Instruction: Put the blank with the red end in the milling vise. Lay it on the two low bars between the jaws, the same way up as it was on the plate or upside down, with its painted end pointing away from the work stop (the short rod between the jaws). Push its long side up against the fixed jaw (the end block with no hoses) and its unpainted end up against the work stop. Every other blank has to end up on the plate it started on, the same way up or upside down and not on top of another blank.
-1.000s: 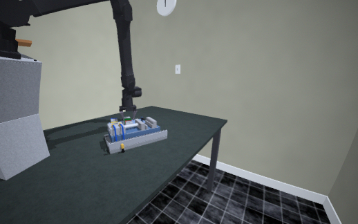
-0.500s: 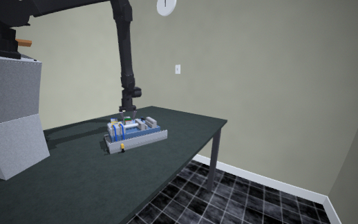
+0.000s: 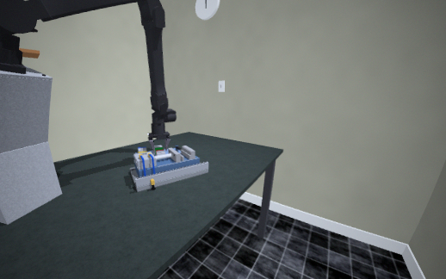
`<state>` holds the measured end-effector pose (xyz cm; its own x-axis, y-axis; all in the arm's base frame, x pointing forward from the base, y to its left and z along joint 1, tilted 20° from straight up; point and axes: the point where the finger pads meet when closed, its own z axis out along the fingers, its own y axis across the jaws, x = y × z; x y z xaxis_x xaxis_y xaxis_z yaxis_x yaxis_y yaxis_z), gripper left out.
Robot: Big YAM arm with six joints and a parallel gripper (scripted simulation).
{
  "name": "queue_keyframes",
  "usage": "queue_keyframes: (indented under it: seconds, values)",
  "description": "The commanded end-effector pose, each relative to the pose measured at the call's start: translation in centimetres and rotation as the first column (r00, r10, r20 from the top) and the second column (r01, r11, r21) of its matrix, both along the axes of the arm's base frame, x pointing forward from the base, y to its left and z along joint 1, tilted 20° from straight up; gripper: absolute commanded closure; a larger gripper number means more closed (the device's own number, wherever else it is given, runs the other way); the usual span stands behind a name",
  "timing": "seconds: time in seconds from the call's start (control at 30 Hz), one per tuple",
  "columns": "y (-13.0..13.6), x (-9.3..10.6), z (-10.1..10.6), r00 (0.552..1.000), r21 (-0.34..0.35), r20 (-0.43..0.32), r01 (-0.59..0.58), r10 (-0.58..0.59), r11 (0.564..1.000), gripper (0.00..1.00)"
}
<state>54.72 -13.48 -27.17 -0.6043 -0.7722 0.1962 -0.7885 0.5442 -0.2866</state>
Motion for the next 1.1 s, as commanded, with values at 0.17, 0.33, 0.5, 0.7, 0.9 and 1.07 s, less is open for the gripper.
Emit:
queue_keyframes:
  seconds: [0.17,0.33,0.5,0.7,0.9,1.07]
  values:
    - [-0.61,0.88,-0.61,1.0,-0.001,0.016,-0.002,0.002,1.0,0.36]
    - [-0.69,1.03,-0.73,1.0,-0.001,0.02,-0.002,0.002,1.0,0.36]
    - [-0.48,0.78,-1.09,1.0,0.0,0.013,-0.006,0.006,1.0,0.36]
    - [-0.8,1.29,-0.58,1.0,-0.002,0.025,-0.002,0.002,1.0,0.36]
    - [-0.71,0.86,-1.01,1.0,-0.001,0.017,-0.002,0.002,1.0,0.36]
    - [-0.72,0.81,-1.0,1.0,0.0,0.013,-0.002,0.002,1.0,0.36]
